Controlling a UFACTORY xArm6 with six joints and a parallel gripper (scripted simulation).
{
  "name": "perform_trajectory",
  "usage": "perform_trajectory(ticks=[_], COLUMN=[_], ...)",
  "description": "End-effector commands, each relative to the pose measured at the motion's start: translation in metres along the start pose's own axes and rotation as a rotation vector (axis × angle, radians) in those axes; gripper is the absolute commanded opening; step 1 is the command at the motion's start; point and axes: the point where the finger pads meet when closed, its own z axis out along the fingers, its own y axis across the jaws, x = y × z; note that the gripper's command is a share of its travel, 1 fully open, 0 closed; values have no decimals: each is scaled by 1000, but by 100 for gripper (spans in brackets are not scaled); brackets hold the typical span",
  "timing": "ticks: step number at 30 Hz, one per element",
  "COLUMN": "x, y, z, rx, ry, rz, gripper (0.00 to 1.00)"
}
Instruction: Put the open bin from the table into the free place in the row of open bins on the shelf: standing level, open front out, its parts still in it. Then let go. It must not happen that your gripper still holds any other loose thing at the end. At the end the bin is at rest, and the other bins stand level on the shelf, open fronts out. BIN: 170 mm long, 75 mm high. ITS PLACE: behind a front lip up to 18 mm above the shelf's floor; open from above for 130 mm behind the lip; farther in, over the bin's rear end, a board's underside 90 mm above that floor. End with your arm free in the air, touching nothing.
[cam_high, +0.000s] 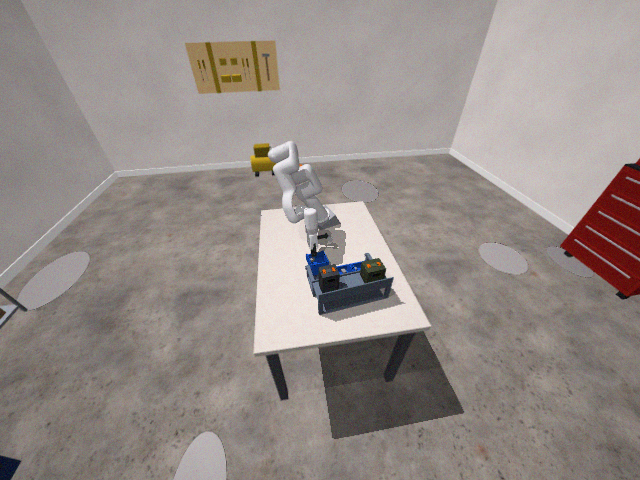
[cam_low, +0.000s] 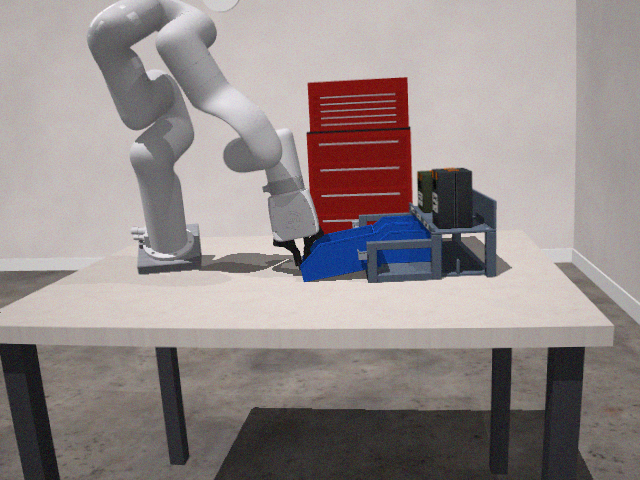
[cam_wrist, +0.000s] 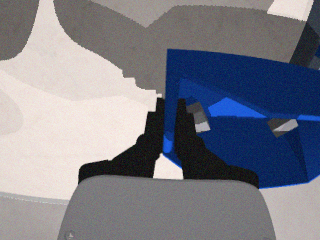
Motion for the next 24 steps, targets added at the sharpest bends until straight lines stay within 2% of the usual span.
perform_trajectory(ticks=[1, 24], x=[0, 0], y=[1, 4], z=[-2, -16], rx=[-3, -3], ry=[0, 0], rz=[0, 0], gripper=[0, 0])
